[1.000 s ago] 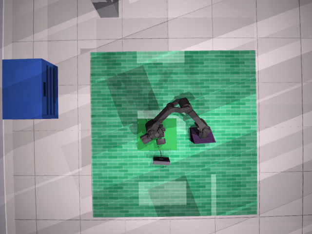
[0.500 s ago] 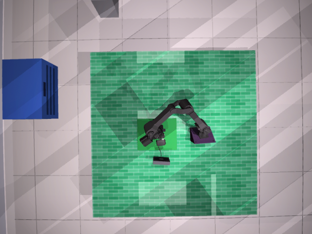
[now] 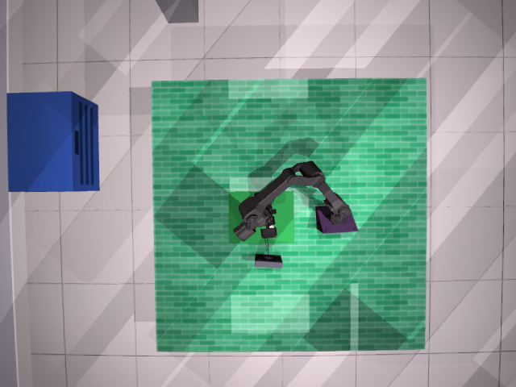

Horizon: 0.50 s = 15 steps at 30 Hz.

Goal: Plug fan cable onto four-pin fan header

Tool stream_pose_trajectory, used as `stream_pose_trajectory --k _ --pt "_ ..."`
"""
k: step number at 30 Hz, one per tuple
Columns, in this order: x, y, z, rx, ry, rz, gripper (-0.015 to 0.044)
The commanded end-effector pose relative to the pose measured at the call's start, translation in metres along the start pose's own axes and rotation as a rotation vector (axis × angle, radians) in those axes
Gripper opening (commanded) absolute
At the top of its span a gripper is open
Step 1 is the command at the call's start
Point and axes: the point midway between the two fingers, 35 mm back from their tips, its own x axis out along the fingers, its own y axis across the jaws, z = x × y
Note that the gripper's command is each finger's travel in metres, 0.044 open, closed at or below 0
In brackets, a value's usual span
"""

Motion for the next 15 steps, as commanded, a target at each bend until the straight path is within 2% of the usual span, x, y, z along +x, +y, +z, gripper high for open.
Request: stream_pose_trajectory --k 1,15 --pt "-0.0023 -0.0011 -0.0013 -0.065 -0.022 0.002 0.0" --pt "-0.0025 0.0011 -0.0031 -0.526 -0.161 -0.042 0.0"
